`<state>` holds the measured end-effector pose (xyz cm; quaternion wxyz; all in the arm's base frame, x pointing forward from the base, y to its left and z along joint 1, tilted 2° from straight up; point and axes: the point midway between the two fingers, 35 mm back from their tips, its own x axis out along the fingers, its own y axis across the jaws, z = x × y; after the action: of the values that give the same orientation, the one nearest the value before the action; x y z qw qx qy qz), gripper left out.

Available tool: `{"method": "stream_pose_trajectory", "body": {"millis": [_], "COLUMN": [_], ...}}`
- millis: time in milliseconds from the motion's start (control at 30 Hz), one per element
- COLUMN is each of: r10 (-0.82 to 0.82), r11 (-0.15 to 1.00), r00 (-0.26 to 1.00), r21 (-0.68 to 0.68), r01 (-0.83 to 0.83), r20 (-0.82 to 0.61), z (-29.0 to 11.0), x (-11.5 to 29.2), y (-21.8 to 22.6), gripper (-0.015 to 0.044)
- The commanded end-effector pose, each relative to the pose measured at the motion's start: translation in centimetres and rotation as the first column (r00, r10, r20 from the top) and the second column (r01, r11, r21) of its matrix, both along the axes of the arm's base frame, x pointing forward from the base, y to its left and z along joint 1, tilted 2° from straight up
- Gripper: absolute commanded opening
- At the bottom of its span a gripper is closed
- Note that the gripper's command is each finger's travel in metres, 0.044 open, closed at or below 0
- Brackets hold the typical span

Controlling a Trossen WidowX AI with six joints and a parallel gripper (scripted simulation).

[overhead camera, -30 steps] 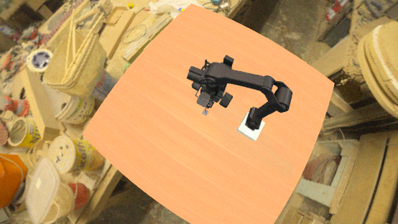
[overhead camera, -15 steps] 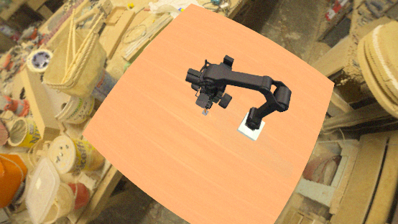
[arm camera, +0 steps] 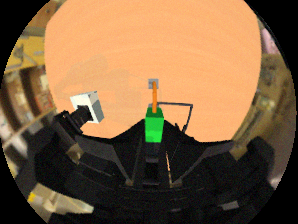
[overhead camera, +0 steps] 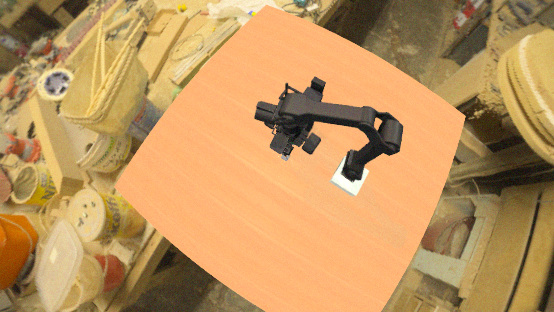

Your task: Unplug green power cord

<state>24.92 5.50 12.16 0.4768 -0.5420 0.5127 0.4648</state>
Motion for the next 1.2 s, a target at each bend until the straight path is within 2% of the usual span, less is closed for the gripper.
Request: {"method": "stream_pose_trajectory", "body": {"millis": [0, 100, 533, 667, 833, 1167], "r10": [0.044, 0.045, 0.046, 0.046, 0.047, 0.047], "r11": [0.996, 0.996, 0.995, 0.995, 0.995, 0.995], "r00": [0.999, 0.999, 0.999, 0.999, 0.999, 0.999], "r21": [0.082, 0.083, 0.083, 0.084, 0.088, 0.088], "r01": [-0.044, -0.045, -0.046, -0.046, -0.046, -0.046], "r20": [0.003, 0.003, 0.002, 0.002, 0.002, 0.002], "z": [0.4, 0.4, 0.1, 0.4, 1.1, 1.1], "x": [-0.2, -0.3, -0.5, -0.5, -0.9, -0.9], "y": [3.4, 3.9, 2.7, 4.5, 8.6, 8.8], "gripper": [0.0, 0.0, 0.0341, 0.044, 0.044, 0.044]}}
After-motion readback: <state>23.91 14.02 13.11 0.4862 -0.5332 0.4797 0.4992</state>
